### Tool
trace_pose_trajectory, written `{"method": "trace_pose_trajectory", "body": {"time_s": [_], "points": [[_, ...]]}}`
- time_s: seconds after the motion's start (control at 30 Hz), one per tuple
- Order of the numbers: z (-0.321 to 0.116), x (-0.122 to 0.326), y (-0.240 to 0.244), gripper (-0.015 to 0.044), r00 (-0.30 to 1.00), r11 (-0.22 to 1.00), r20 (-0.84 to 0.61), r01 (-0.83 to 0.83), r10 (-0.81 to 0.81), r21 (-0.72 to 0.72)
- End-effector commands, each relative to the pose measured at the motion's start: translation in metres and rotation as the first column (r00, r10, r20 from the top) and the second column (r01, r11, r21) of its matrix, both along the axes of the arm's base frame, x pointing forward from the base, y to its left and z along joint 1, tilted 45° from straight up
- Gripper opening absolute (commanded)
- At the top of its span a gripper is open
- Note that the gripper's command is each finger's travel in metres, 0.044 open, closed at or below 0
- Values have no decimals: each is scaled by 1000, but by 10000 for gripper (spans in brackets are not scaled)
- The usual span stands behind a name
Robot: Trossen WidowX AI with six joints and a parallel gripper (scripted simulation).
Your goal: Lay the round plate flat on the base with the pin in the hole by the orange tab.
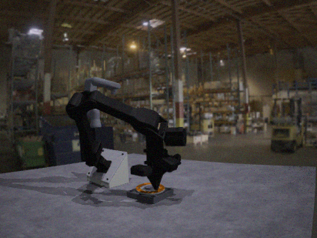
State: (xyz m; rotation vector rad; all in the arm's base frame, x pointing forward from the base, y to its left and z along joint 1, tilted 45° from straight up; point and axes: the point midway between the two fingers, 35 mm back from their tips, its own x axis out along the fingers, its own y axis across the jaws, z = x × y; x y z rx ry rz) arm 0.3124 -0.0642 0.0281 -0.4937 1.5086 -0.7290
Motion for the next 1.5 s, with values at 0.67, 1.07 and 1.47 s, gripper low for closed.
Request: {"method": "trace_pose_trajectory", "body": {"time_s": [0.67, 1.07, 1.47], "points": [[-19, 6, 17, 0, 1000, 1000, -6, 4, -4, 3], [-30, 6, 28, 0, 1000, 1000, -6, 4, -4, 3], [-39, 0, 40, 0, 1000, 1000, -6, 4, -4, 4]]}}
